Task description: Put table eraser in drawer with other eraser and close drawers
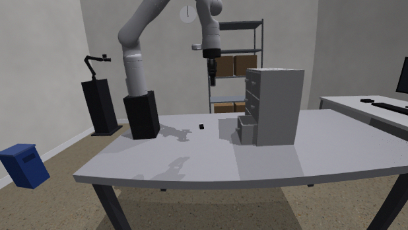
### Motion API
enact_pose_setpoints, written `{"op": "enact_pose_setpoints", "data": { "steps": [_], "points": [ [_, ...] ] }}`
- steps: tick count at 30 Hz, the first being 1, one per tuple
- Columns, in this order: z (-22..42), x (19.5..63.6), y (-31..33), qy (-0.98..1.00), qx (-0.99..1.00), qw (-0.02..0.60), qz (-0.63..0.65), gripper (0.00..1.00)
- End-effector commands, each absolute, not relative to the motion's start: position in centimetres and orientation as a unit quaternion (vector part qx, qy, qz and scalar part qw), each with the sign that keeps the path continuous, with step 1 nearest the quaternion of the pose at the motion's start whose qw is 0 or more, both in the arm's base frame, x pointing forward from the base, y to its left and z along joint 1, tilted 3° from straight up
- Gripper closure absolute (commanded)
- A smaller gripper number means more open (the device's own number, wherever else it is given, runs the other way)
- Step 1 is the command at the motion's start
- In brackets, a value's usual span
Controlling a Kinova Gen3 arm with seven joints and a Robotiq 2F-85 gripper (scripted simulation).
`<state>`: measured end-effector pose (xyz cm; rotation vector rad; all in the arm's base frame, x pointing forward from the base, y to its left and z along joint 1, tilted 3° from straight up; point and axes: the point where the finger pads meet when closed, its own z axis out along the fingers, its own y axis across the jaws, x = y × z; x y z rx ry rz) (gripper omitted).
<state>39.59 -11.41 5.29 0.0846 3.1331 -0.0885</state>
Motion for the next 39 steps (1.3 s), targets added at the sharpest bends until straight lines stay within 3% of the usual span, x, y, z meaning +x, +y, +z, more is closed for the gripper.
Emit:
{"op": "enact_pose_setpoints", "data": {
  "steps": [1, 39],
  "points": [
    [5.33, 39.64, -11.42, 0.999, 0.028, 0.004, -0.028, 0.0],
    [4.7, 40.27, -11.49, 0.994, 0.105, 0.004, -0.025, 0.0]
  ]
}}
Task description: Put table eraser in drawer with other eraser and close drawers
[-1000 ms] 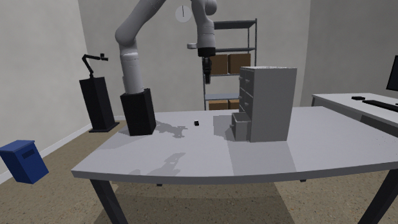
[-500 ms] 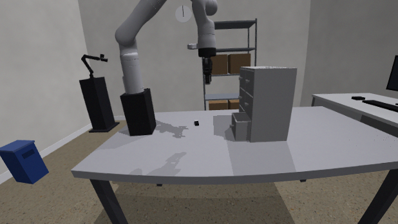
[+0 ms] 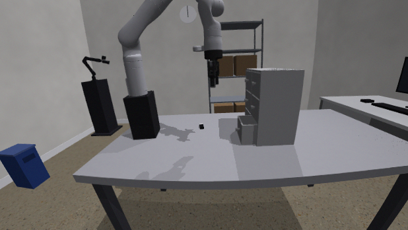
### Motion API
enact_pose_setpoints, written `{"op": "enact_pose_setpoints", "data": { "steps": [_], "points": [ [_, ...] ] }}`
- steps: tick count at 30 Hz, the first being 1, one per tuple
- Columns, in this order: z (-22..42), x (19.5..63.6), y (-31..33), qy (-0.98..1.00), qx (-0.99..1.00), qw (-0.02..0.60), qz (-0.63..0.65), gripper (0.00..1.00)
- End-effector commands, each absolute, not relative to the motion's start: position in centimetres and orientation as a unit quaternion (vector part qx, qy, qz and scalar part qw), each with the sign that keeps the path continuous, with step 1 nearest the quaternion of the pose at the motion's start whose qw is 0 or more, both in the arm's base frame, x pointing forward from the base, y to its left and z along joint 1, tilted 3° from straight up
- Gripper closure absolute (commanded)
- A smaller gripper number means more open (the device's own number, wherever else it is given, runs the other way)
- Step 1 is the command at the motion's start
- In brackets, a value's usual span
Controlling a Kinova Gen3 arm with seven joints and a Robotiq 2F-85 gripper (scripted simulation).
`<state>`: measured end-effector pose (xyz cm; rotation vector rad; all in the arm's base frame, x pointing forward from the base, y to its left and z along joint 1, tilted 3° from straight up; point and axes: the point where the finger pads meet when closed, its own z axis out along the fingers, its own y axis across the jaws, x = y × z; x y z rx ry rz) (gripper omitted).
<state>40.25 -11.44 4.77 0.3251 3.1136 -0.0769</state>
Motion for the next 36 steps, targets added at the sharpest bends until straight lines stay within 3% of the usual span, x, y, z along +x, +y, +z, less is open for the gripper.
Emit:
{"op": "enact_pose_setpoints", "data": {
  "steps": [1, 36],
  "points": [
    [4.7, 40.3, -11.5, 0.994, 0.105, 0.004, -0.025, 0.0],
    [3.1, 41.9, -11.7, 0.955, 0.295, 0.006, -0.018, 0.0]
  ]
}}
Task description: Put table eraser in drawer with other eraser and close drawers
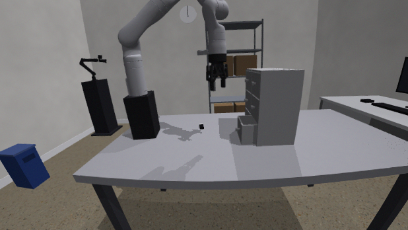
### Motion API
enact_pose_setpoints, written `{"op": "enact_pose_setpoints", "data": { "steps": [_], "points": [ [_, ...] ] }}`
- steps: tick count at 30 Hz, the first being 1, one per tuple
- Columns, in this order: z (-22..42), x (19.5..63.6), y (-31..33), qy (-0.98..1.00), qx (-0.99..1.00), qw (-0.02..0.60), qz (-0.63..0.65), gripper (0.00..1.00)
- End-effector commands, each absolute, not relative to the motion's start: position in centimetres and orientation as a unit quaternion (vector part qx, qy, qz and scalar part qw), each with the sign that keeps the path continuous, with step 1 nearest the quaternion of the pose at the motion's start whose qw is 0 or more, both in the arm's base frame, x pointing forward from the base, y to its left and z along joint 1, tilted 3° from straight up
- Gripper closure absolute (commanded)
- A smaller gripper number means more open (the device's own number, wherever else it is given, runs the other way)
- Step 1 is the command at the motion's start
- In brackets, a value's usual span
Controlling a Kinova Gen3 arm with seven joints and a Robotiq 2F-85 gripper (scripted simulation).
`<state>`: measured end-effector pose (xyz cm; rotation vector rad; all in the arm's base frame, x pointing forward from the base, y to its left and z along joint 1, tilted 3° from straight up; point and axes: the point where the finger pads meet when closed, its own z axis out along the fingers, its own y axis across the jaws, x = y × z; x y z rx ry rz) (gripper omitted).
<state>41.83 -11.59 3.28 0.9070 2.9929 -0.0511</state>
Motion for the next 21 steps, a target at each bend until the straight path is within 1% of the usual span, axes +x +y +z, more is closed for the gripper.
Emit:
{"op": "enact_pose_setpoints", "data": {
  "steps": [1, 21],
  "points": [
    [3.1, 41.9, -11.7, 0.953, 0.303, 0.006, -0.017, 0.0],
    [1.8, 43.2, -11.8, 0.894, 0.447, 0.007, -0.01, 0.0]
  ]
}}
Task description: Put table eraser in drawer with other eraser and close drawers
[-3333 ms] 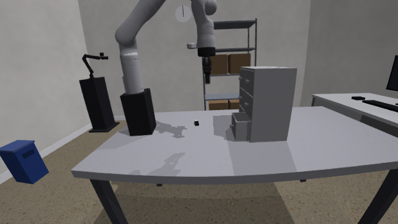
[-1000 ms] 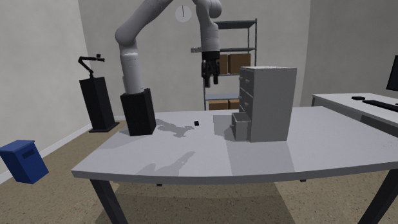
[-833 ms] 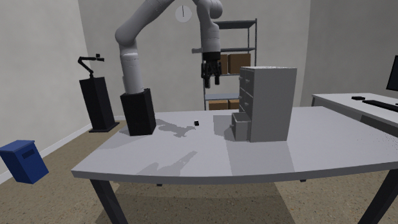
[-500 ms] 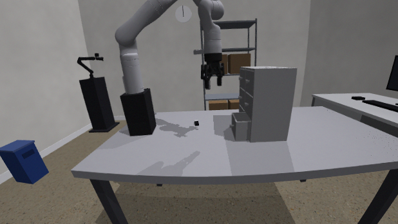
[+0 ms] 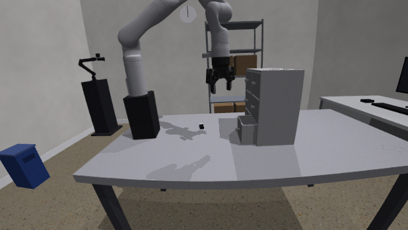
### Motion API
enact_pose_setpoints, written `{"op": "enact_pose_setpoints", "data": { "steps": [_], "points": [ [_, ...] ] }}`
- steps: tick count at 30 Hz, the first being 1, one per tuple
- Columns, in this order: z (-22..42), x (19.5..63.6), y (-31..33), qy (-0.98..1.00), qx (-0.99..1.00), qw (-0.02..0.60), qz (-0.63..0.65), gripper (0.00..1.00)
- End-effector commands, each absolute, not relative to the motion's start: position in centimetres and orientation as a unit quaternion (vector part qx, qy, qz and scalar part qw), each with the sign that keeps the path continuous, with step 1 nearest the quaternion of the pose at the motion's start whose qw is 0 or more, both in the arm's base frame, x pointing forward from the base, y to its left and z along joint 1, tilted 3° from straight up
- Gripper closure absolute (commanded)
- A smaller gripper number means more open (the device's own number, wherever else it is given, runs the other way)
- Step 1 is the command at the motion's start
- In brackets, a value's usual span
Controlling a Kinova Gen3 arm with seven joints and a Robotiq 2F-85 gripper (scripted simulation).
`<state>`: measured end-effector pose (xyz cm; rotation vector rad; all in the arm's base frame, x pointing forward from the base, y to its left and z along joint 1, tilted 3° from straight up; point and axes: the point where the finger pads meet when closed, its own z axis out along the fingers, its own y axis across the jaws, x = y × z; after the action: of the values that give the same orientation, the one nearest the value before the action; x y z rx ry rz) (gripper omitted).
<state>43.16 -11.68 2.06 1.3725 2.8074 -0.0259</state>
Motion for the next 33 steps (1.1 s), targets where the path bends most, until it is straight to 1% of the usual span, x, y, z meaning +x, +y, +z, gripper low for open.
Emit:
{"op": "enact_pose_setpoints", "data": {
  "steps": [1, 33],
  "points": [
    [1.7, 43.3, -11.8, 0.89, 0.455, 0.007, -0.01, 0.0],
    [-0.4, 45.5, -12.0, 0.74, 0.673, 0.008, 0.002, 0.0]
  ]
}}
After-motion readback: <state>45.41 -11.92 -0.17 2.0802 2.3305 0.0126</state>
